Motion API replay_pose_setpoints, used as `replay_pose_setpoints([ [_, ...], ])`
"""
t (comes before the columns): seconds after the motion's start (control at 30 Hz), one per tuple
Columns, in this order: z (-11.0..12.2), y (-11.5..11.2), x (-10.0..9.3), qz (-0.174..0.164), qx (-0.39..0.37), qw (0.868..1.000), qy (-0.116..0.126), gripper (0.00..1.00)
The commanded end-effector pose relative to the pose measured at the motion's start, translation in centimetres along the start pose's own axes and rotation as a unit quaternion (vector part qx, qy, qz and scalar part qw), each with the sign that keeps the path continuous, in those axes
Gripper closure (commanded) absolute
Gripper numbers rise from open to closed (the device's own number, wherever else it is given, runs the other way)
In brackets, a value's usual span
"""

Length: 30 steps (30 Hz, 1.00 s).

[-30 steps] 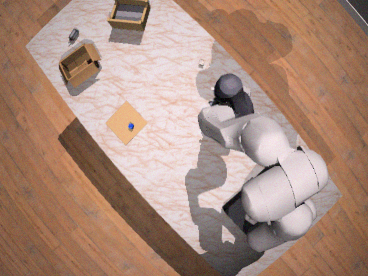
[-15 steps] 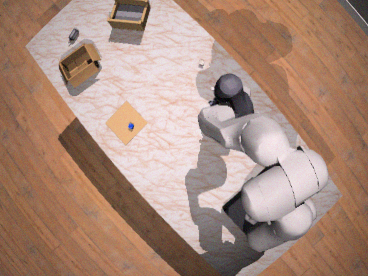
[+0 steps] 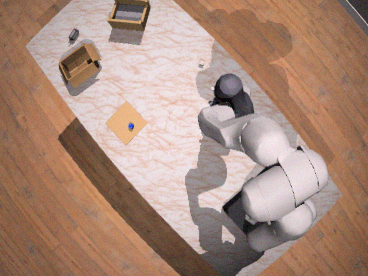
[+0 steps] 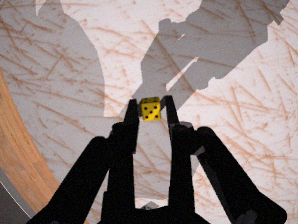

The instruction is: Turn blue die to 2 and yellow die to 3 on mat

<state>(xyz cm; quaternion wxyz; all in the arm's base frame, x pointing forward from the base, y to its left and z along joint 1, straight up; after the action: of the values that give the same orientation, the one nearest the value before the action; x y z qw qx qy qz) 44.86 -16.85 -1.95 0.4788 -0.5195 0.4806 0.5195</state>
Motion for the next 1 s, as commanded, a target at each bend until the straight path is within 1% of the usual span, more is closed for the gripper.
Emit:
replay_pose_setpoints([
  [0.0,-0.08,-0.17,0.00,-0.002,-0.001,1.000,0.000,0.71],
  [0.1,-0.08,-0.17,0.00,-0.002,-0.001,1.000,0.000,0.71],
  [0.13,-0.08,-0.17,0.00,-0.002,-0.001,1.000,0.000,0.82],
  [0.97,-0.08,-0.17,0.00,-0.002,-0.001,1.000,0.000,0.82],
])
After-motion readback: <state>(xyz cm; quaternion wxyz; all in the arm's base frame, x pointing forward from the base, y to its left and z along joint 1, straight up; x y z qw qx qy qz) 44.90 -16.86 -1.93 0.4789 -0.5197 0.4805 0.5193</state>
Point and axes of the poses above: the point where the finger pads meet when closed, its own x axis out along the fingers, its own z axis across the jaws, y = z × x, the point moved 4 cm from there along -x, back along the fingers, and after that the axes turned 14 degrees about -x, right-handed, at the moved point
